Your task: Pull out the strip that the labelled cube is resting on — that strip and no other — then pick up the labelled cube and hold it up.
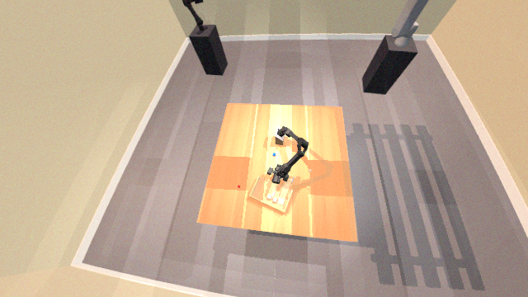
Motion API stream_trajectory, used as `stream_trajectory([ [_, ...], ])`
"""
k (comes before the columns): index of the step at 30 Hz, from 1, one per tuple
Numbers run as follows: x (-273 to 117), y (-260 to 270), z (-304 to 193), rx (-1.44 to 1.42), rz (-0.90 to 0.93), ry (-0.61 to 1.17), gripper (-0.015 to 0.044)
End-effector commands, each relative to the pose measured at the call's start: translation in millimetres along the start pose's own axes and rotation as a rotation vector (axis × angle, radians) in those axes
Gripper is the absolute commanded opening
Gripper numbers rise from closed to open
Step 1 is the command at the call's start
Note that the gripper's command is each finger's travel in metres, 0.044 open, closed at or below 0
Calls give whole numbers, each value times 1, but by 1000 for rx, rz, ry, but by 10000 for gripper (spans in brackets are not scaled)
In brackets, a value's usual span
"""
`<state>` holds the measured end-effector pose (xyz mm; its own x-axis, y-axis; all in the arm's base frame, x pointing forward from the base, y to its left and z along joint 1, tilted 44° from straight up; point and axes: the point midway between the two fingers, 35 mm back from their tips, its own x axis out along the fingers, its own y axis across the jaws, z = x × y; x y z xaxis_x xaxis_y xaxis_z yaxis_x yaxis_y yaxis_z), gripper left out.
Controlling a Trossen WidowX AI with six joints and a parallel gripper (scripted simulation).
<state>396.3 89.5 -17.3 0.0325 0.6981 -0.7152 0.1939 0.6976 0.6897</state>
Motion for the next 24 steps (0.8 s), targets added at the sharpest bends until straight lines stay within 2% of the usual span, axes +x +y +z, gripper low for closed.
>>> stream_trajectory([
  [1,1,0,0,3,2,1,0],
  [24,3,1,1,3,3,1,0],
])
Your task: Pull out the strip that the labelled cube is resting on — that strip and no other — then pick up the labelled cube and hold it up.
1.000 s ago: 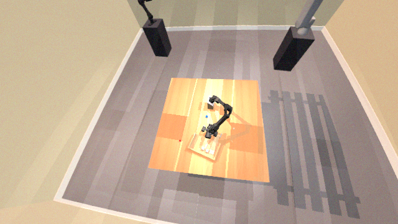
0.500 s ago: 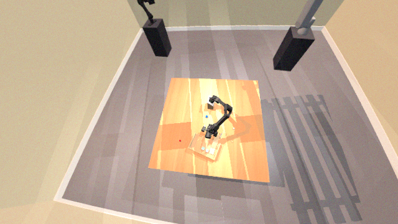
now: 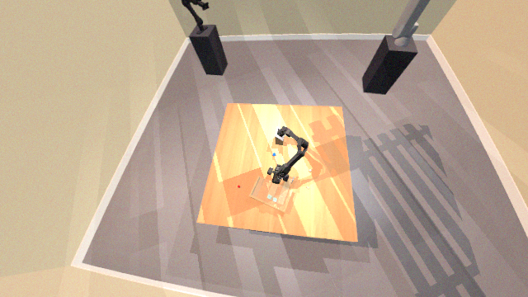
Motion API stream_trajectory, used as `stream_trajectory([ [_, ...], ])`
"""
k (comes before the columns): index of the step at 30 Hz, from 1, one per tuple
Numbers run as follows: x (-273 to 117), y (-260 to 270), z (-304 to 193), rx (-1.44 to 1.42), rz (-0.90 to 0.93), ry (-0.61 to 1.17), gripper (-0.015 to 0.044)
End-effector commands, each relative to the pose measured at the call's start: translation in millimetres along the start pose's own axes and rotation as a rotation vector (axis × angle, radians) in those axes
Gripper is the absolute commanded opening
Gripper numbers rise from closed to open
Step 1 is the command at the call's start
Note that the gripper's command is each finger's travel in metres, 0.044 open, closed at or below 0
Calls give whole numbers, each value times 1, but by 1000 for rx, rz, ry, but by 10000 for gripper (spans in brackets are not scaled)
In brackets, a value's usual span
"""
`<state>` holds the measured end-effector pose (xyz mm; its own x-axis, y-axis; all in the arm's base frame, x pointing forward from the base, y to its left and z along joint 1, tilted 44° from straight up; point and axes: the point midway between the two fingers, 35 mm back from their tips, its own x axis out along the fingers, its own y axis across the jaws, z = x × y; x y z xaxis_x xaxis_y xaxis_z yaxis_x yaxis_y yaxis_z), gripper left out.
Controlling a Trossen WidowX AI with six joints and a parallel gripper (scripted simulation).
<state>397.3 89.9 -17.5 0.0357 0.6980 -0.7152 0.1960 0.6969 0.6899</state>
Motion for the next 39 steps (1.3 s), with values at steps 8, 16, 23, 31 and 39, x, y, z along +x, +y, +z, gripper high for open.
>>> stream_trajectory([
  [8,4,1,1,1,2,4,0],
  [16,4,1,2,1,2,4,0],
  [23,5,2,5,1,2,4,0],
  [31,5,2,-2,1,2,4,0],
  [39,5,2,-14,2,2,4,0],
])
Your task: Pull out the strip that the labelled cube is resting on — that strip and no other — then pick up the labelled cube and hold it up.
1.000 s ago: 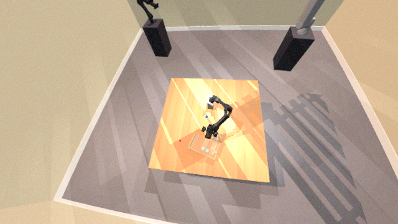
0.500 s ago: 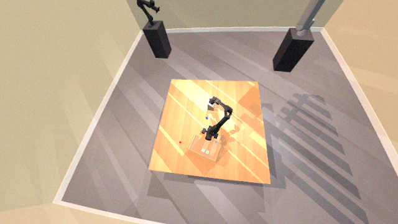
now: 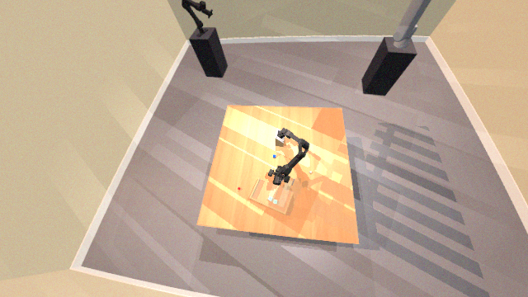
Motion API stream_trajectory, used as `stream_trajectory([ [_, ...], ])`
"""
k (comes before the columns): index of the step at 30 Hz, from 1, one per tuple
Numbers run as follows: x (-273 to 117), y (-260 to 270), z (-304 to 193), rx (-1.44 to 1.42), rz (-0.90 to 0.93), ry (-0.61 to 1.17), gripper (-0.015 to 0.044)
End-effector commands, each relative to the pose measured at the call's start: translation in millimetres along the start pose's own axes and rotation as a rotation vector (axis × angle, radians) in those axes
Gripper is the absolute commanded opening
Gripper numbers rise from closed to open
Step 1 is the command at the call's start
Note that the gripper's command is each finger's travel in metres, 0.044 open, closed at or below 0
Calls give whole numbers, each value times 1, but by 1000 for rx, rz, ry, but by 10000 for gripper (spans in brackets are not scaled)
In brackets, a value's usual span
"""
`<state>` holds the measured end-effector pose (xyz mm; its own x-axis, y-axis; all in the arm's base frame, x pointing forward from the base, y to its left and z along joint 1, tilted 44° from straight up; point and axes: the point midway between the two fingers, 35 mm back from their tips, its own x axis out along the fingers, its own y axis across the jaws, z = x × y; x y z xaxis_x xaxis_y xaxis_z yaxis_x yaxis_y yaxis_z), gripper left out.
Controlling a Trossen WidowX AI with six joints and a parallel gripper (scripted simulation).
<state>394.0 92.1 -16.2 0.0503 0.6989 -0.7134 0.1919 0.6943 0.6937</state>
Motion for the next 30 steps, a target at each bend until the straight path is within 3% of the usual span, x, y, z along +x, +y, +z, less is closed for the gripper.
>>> stream_trajectory([
  [1,5,0,-12,6,-2,18,0],
  [30,5,0,-56,7,-2,20,0],
])
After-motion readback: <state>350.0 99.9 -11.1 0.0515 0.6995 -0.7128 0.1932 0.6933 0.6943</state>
